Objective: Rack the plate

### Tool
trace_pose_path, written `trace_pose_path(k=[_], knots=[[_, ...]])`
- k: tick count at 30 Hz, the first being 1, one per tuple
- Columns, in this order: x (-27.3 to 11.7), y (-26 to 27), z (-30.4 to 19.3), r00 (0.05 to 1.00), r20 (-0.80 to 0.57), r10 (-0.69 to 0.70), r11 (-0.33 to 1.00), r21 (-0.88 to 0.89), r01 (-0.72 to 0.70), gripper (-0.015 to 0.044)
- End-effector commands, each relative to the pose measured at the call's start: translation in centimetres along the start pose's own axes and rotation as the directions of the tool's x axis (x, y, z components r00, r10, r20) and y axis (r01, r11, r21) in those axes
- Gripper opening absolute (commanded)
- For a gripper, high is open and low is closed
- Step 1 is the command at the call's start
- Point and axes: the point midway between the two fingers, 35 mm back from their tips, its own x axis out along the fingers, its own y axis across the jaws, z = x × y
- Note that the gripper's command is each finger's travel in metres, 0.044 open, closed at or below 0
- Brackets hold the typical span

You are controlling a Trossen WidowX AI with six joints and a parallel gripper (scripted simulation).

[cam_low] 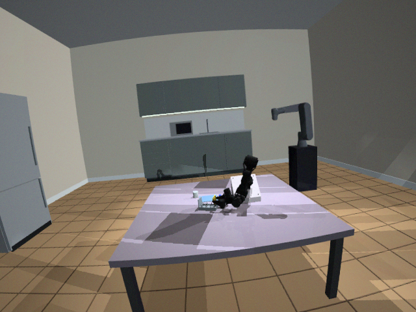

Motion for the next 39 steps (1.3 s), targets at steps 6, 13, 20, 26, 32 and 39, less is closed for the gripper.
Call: trace_pose_path(k=[6,13,20,26,32,39], knots=[[1.4,0.0,0.0,1.000,0.000,0.000,1.000,-0.001,0.000,0.0000],[1.7,0.1,0.0,1.000,0.001,0.002,1.000,0.005,-0.002,0.0000],[1.7,0.0,-2.0,1.000,0.001,0.004,1.000,0.009,-0.004,0.0000],[1.6,-0.3,-1.7,1.000,-0.010,-0.001,1.000,-0.011,0.001,0.0000],[1.6,-0.3,-1.7,1.000,-0.010,-0.001,1.000,-0.011,0.001,0.0000],[1.6,-0.2,-1.7,1.000,-0.009,0.002,1.000,-0.005,-0.002,0.0157]])
